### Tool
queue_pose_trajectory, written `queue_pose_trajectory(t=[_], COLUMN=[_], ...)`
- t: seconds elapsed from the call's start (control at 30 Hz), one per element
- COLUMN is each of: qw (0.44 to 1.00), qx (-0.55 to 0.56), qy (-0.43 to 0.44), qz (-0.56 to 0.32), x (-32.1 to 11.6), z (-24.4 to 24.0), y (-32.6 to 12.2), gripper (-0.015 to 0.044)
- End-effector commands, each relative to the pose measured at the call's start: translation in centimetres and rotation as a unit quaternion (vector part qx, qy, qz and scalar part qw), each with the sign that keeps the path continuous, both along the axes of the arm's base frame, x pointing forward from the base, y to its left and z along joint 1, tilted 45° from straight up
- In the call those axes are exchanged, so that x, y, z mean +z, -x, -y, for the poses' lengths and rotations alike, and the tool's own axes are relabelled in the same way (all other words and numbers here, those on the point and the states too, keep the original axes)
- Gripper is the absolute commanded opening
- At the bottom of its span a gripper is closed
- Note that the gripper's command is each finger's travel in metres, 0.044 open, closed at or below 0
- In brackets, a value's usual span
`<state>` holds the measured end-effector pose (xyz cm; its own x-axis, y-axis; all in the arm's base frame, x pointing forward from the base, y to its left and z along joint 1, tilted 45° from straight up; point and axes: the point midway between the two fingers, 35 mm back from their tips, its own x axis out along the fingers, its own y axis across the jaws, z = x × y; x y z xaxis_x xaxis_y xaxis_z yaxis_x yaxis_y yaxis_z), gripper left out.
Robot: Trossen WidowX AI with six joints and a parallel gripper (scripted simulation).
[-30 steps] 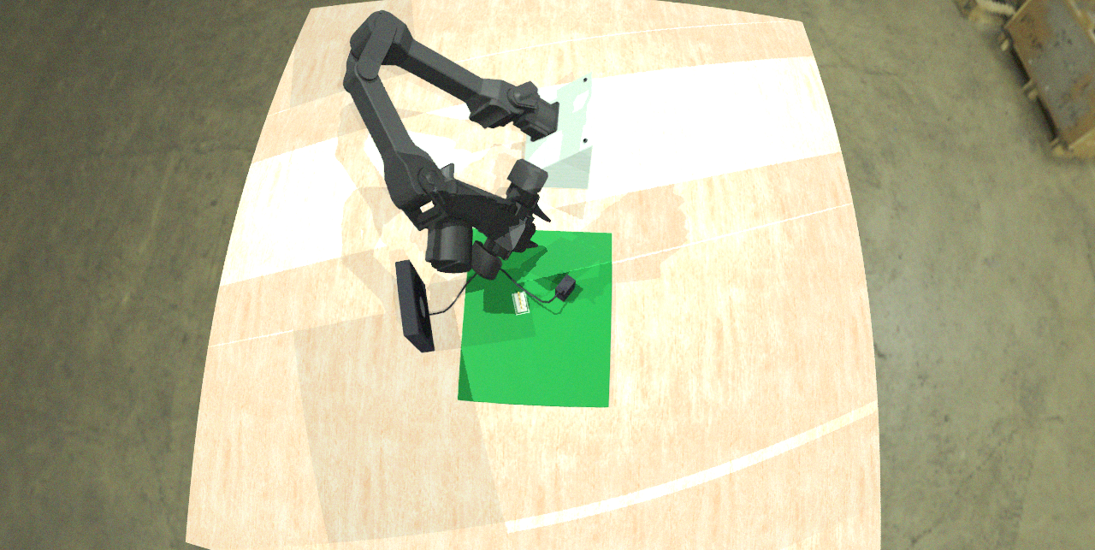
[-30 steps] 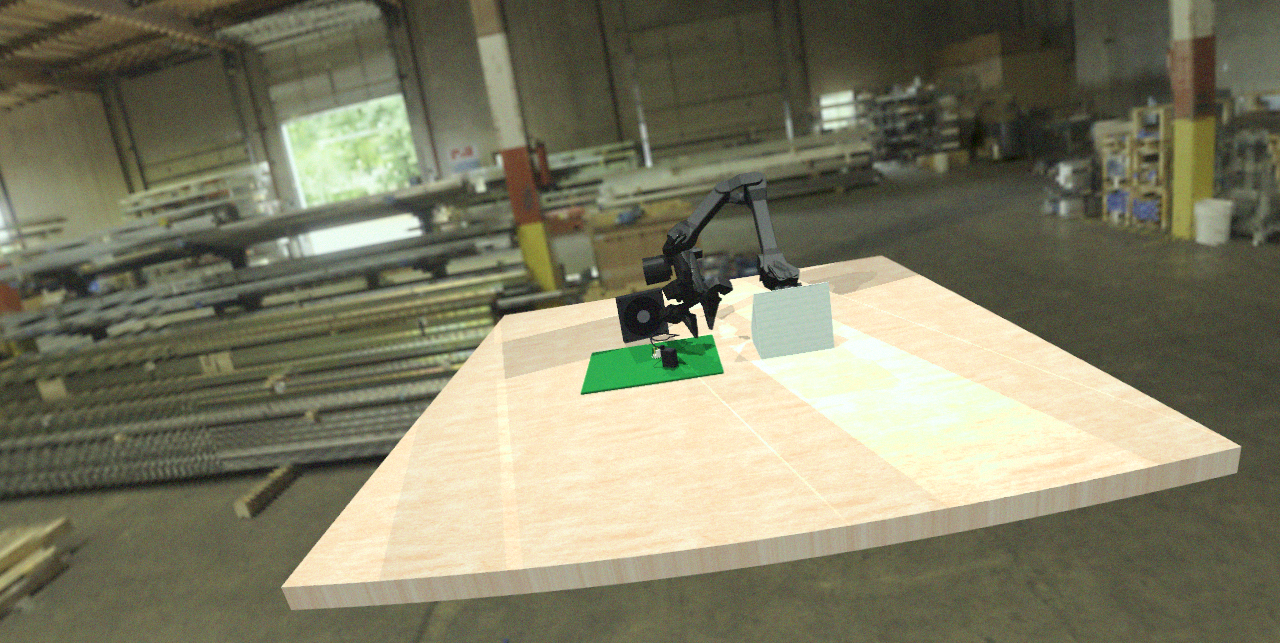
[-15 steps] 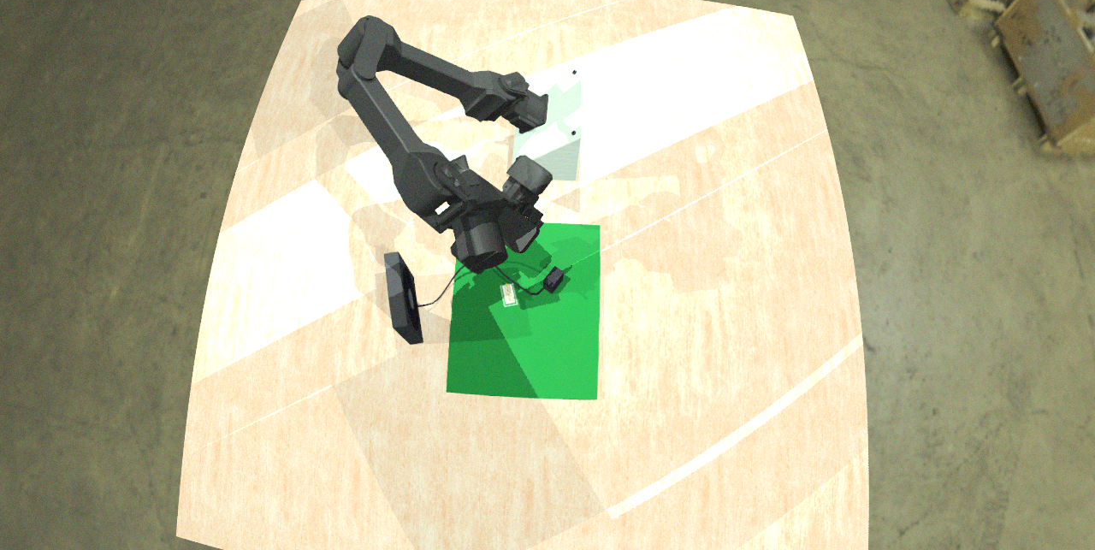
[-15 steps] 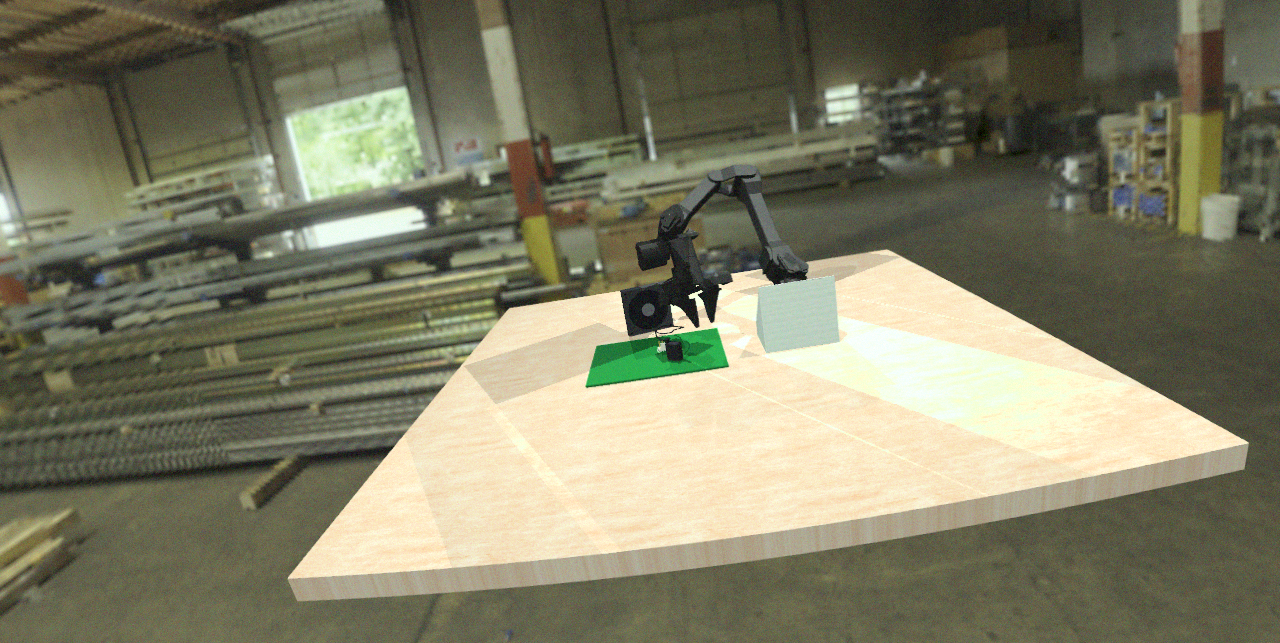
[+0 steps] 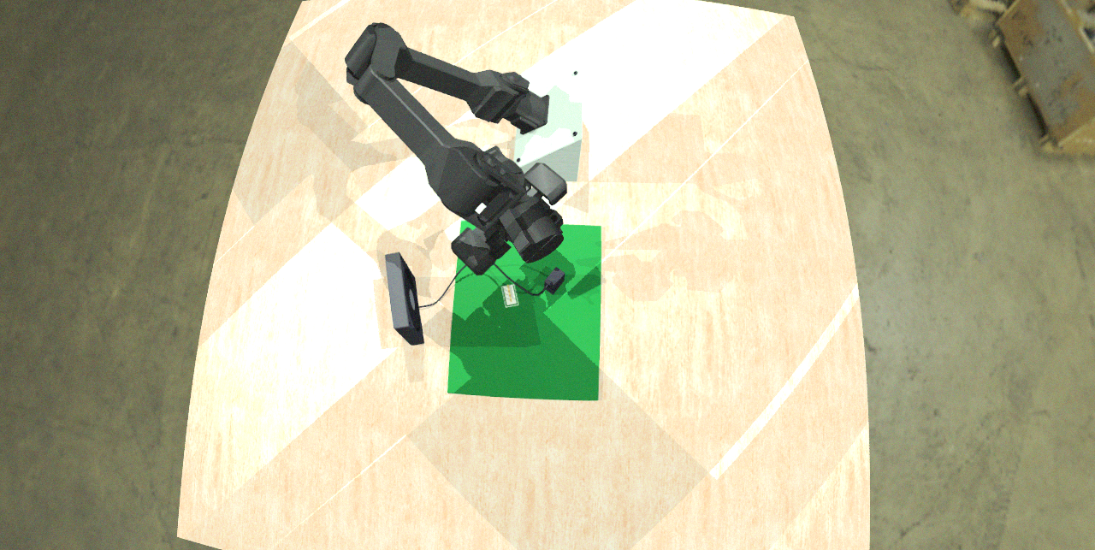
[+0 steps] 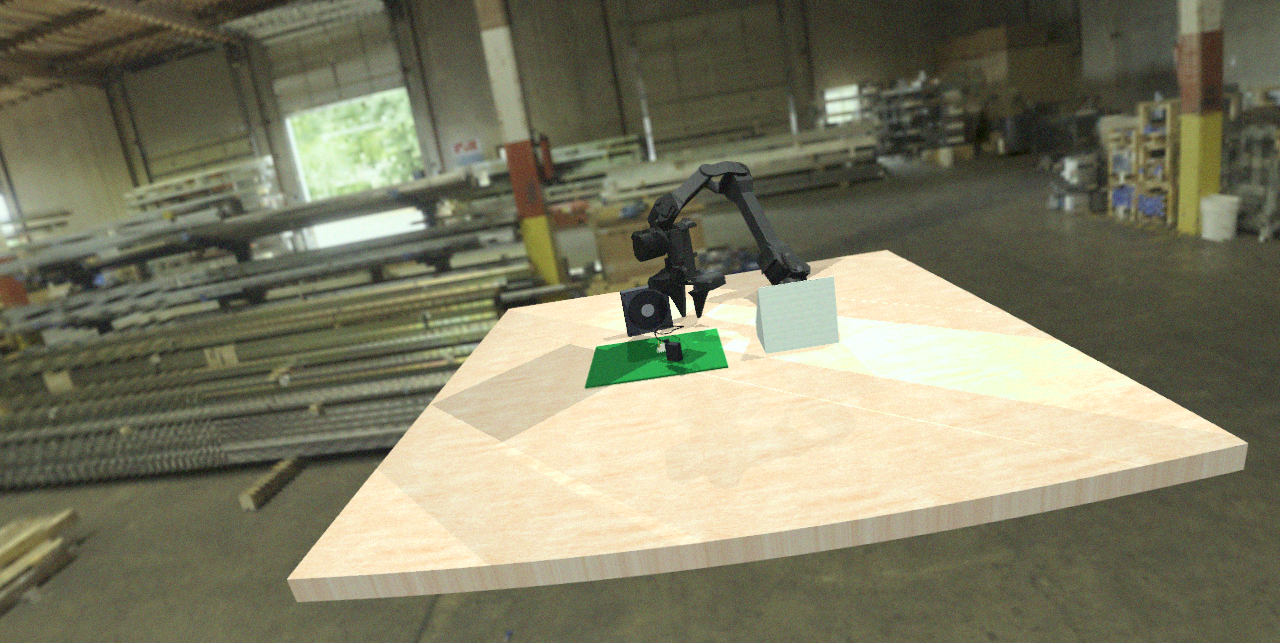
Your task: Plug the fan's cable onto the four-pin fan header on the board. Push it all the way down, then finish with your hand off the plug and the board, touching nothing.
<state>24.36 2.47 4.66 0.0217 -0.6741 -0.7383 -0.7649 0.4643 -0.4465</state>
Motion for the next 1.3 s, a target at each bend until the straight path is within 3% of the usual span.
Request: queue_pose_trajectory(t=[0.0, 0.17, 0.3, 0.43, 0.67, 1.1, 1.27], qw=[1.0, 0.999, 0.969, 0.888, 0.672, 0.665, 0.665], qx=[-0.002, 0.026, 0.186, 0.343, 0.546, 0.55, 0.551], qy=[-0.003, 0.0, 0.006, 0.016, 0.034, 0.034, 0.034], qz=[-0.002, -0.023, -0.164, -0.305, -0.5, -0.504, -0.503], x=[0.0, 0.1, 0.7, 1.1, 1.5, 1.5, -0.8], z=[0.1, -0.4, -3.3, -6.5, -11.5, -11.6, -9.6], y=[0.1, -0.3, -1.8, -2.9, -3.8, -3.8, -4.3], gripper=[0.0205, 0.0336, 0.044, 0.044, 0.044, 0.044, 0.044])
